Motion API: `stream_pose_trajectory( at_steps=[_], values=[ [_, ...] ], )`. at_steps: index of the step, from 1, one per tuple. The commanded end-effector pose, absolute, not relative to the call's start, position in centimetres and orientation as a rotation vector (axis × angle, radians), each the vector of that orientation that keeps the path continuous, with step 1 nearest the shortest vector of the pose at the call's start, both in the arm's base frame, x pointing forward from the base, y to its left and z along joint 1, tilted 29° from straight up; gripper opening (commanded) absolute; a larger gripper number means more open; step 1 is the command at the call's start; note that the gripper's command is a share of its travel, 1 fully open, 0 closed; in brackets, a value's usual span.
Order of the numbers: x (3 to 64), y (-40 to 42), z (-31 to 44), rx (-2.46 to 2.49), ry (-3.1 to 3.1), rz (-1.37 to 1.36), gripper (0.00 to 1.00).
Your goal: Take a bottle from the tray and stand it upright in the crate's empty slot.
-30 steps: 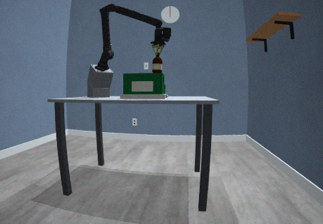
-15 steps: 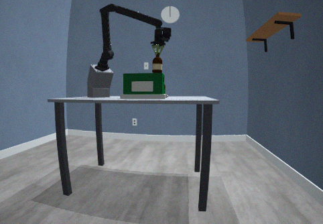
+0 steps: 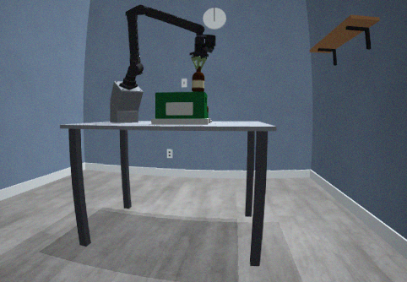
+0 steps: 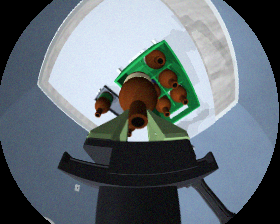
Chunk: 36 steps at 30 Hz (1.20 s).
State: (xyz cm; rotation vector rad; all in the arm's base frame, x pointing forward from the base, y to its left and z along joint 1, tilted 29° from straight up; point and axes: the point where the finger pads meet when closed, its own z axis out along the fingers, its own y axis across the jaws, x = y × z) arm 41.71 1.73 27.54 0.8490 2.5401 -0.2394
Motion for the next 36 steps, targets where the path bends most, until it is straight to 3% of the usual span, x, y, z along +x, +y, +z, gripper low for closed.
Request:
stream_pose_trajectory(
  at_steps=[1,31,36],
  values=[
    [42.6,1.8,32.3,0.834,2.448,-0.161,0.0],
    [43.1,0.6,26.6,0.848,2.512,-0.22,0.0],
    [44.2,1.8,29.2,0.814,2.467,-0.169,0.0]
  ],
)
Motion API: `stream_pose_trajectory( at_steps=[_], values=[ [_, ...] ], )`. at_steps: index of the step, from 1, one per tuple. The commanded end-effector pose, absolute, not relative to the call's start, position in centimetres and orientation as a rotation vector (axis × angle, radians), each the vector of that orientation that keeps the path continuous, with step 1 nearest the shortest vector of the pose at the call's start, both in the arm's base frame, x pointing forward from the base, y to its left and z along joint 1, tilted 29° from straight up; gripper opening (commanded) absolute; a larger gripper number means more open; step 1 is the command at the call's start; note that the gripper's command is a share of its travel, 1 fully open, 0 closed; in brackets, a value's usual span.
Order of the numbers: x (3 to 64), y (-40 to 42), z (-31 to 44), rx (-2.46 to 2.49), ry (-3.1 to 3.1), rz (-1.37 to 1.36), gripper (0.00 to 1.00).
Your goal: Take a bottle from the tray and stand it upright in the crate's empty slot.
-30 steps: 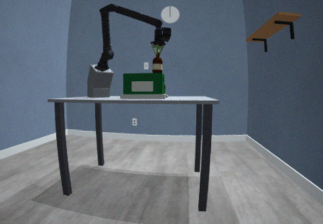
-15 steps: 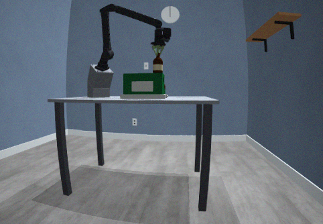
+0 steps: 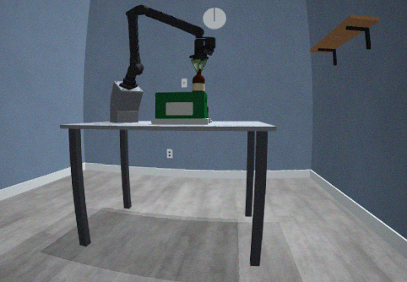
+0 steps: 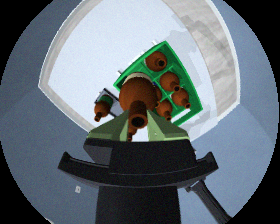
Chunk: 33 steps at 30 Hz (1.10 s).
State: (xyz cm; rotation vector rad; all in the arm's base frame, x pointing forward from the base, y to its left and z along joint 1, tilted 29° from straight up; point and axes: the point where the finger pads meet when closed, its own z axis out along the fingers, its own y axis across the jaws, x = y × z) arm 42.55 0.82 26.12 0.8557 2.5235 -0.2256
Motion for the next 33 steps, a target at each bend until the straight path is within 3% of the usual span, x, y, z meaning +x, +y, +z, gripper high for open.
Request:
stream_pose_trajectory(
  at_steps=[1,5,33],
  values=[
    [44.1,1.5,29.1,0.821,2.465,-0.172,0.0],
    [43.6,0.5,26.0,0.845,2.511,-0.218,0.0],
    [44.1,0.6,26.5,0.838,2.493,-0.201,0.0]
  ],
)
